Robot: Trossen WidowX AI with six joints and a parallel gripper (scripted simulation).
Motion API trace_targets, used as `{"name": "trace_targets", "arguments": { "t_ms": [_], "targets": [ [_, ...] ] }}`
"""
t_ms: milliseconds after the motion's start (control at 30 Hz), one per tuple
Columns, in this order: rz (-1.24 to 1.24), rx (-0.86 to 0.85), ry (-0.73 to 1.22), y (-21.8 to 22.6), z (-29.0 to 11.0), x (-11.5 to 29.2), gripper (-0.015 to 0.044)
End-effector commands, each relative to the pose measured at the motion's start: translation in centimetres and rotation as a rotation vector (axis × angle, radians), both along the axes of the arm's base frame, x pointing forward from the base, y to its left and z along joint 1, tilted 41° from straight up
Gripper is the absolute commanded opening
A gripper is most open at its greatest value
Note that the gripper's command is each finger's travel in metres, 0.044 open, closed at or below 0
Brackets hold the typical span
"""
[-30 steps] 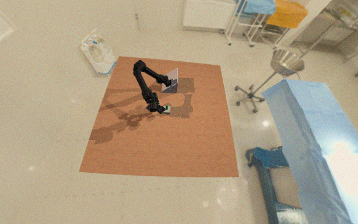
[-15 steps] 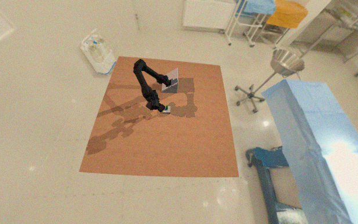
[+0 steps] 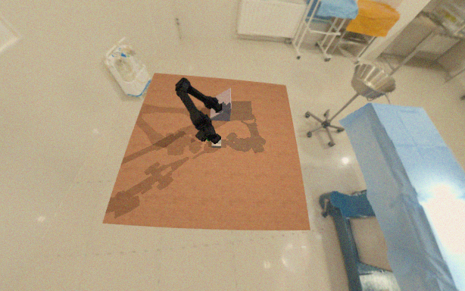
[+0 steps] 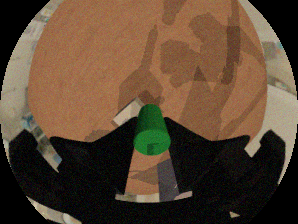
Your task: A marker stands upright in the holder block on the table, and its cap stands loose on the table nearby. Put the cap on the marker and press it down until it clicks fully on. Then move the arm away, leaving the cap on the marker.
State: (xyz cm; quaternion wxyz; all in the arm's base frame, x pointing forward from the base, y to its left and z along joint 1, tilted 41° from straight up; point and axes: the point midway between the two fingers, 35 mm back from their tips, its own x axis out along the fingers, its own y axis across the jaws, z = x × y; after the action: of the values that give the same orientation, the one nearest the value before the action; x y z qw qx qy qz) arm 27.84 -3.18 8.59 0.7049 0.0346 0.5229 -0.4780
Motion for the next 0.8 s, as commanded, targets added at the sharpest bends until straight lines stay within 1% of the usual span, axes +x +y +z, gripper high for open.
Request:
{"name": "trace_targets", "arguments": {
  "t_ms": [0, 533, 767],
  "targets": [
    [-0.003, 0.003, 0.004, 1.2, -0.4, 0.1, 0.0],
    [-0.006, -0.01, 0.005, 6.2, -1.2, -0.7, 0.0],
    [-0.006, -0.011, 0.005, 6.1, -1.6, -0.8, 0.0]
  ]
}}
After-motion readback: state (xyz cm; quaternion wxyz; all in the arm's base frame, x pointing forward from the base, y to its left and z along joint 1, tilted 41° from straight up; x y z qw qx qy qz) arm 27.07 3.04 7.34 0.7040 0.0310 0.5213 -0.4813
